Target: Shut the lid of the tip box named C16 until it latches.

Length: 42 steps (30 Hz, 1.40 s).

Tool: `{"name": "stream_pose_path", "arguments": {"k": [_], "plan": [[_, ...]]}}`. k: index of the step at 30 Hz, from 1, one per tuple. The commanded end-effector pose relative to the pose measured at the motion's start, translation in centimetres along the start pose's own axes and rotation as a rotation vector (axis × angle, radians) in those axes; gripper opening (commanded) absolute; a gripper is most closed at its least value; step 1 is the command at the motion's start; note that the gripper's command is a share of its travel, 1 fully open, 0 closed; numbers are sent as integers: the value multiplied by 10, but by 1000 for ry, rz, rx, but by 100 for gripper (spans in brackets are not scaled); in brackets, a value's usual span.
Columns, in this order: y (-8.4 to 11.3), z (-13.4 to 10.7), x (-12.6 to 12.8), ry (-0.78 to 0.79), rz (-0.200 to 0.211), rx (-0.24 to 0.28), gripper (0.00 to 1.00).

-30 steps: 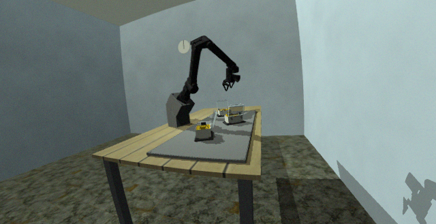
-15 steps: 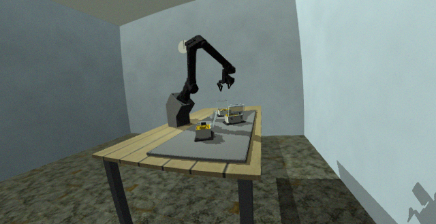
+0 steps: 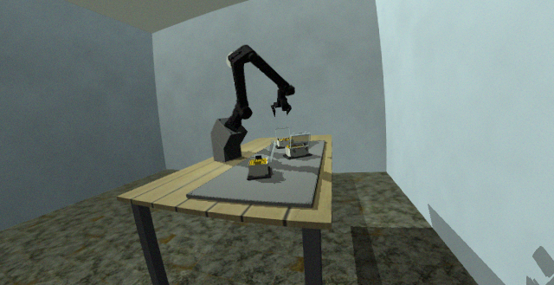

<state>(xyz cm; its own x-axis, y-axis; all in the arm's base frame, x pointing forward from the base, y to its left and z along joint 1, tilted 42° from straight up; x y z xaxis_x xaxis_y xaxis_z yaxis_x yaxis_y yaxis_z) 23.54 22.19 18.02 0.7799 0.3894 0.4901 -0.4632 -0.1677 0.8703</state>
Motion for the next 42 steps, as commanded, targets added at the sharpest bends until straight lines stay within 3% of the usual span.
{"name": "stream_pose_path", "arguments": {"k": [1,33,42], "plan": [[-3,0,0,-59,10,-2,100],[-3,0,-2,-56,3,-4,100],[-45,26,-2,-47,-2,-7,100]]}}
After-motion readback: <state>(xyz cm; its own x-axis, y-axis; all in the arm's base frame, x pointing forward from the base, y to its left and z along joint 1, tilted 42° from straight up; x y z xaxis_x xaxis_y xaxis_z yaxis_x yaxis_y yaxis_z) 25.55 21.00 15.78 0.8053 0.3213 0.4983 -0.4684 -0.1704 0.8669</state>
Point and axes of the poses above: the point where the finger pads meet when closed, its own y axis back along the fingers, its own x axis across the jaws, z = x × y, the point moved 3 cm from there along y, back along the fingers
